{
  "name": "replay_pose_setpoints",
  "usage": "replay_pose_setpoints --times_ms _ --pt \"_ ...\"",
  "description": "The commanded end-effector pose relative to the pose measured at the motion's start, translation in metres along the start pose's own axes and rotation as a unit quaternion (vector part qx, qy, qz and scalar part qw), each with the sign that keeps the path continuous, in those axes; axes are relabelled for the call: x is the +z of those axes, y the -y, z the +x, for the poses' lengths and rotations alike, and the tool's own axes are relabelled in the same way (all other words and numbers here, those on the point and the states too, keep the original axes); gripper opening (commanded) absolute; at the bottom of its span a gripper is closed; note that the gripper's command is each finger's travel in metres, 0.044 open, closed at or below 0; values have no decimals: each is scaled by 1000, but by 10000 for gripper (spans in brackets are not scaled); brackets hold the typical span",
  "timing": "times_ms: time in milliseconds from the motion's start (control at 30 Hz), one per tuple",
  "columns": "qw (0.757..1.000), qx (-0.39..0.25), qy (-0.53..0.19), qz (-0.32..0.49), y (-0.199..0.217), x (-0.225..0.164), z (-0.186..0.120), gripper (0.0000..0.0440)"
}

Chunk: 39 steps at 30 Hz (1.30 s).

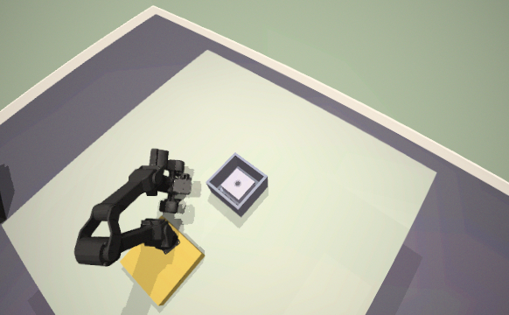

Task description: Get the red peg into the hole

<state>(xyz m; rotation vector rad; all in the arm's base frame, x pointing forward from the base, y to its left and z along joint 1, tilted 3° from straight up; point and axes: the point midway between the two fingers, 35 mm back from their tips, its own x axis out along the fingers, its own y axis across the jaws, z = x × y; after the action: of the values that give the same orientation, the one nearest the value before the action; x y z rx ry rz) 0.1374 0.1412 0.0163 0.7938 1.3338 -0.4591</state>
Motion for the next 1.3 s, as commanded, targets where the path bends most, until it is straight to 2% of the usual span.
replay_pose_setpoints --times_ms 0,400,433,767,1267 --pt "1000 -8 -10 17 3 -3 8 322" --pt "998 -33 -44 33 -1 -5 10 13" --pt "998 -36 -47 34 -1 -5 10 0" --pt "1000 -14 -10 5 -25 13 -14 0" --pt "998 12 54 -17 -63 58 -67 0"
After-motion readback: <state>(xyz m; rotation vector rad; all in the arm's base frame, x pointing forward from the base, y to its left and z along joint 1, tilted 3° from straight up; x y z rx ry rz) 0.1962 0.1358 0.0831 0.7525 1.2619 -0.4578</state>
